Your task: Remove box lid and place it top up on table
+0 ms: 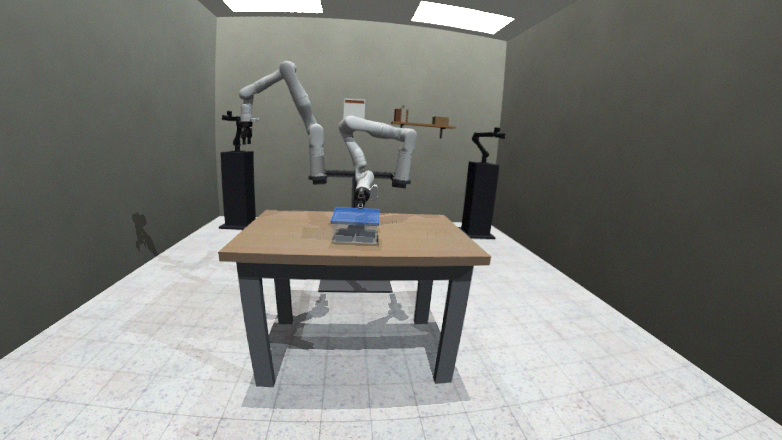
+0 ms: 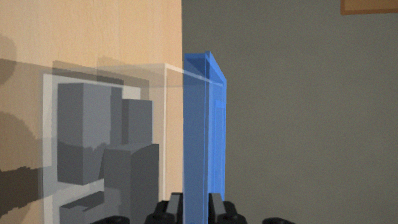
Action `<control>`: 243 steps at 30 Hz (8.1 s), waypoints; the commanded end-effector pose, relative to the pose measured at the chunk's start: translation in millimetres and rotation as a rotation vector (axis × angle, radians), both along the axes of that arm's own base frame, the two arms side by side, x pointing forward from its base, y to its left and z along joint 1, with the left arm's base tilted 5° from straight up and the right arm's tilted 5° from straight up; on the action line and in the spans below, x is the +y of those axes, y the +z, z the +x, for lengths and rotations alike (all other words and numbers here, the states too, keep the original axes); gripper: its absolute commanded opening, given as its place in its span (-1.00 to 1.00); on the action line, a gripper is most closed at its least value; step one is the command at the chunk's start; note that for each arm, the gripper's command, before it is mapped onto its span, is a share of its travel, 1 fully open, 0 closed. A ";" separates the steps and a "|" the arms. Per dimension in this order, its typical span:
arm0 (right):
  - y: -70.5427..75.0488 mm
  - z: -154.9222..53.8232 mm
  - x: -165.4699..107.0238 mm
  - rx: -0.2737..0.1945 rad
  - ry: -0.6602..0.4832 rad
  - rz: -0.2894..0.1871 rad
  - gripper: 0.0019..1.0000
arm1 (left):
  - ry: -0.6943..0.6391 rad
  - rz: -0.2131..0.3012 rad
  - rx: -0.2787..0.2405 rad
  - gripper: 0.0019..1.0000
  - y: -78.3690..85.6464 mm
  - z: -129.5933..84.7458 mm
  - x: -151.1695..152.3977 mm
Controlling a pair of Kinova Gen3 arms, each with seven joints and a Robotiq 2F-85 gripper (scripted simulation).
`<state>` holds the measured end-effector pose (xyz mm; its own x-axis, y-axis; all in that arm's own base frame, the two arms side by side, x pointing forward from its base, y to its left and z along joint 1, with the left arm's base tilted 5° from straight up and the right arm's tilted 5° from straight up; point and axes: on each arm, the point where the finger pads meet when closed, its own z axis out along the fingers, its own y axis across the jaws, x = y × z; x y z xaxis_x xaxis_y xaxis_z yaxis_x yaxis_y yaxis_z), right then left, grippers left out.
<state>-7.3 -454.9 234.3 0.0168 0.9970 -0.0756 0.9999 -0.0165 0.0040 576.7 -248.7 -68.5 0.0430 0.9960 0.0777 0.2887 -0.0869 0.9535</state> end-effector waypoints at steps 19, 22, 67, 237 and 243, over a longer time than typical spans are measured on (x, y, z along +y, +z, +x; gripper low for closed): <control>0.8 -0.1 -0.3 0.000 0.000 -0.002 1.00 | 0.000 -0.001 -0.002 -0.54 1.3 1.9 -0.6; 0.8 -0.1 -0.3 0.000 0.000 -0.002 1.00 | 0.000 -0.001 -0.002 -0.54 1.3 2.0 -0.6; 0.8 -0.1 -0.3 0.000 0.000 -0.002 1.00 | 0.000 -0.001 -0.002 -0.54 21.5 8.1 -2.4; 0.8 -0.1 -0.3 0.000 0.000 -0.002 1.00 | 0.000 0.000 -0.002 -0.54 60.3 2.8 248.9; 0.8 -0.1 -0.3 0.000 0.000 -0.002 1.00 | 0.000 0.000 -0.002 -0.54 60.3 2.8 248.9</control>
